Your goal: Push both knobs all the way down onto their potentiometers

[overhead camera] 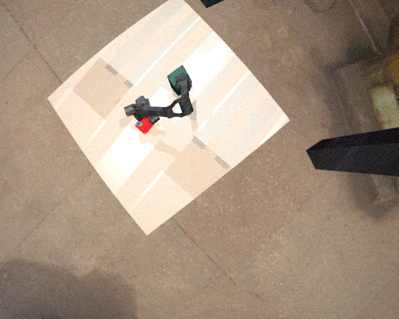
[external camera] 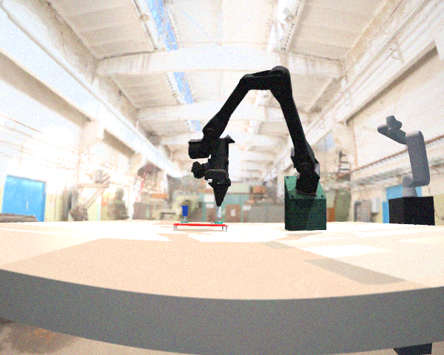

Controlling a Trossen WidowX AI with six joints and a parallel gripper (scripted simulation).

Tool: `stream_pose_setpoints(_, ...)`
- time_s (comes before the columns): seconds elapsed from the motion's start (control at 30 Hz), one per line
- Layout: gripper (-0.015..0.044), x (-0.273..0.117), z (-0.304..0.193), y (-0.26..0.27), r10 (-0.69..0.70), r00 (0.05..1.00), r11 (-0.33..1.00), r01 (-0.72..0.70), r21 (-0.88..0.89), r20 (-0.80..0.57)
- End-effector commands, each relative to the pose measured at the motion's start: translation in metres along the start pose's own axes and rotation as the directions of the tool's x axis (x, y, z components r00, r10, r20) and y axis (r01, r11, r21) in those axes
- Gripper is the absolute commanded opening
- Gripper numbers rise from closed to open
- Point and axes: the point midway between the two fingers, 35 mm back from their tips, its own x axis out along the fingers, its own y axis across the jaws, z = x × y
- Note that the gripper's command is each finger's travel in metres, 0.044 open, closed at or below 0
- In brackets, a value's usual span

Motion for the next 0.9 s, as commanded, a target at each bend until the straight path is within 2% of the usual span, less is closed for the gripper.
stream_pose_setpoints(0.0,0.0000,0.0028,0.0002,0.0010,0.002,1.000,1.000,-0.002,0.000,-0.002)
stream_pose_setpoints(0.87,0.0000,0.0070,0.0002,0.0010,0.002,1.000,1.000,-0.002,0.000,-0.002)
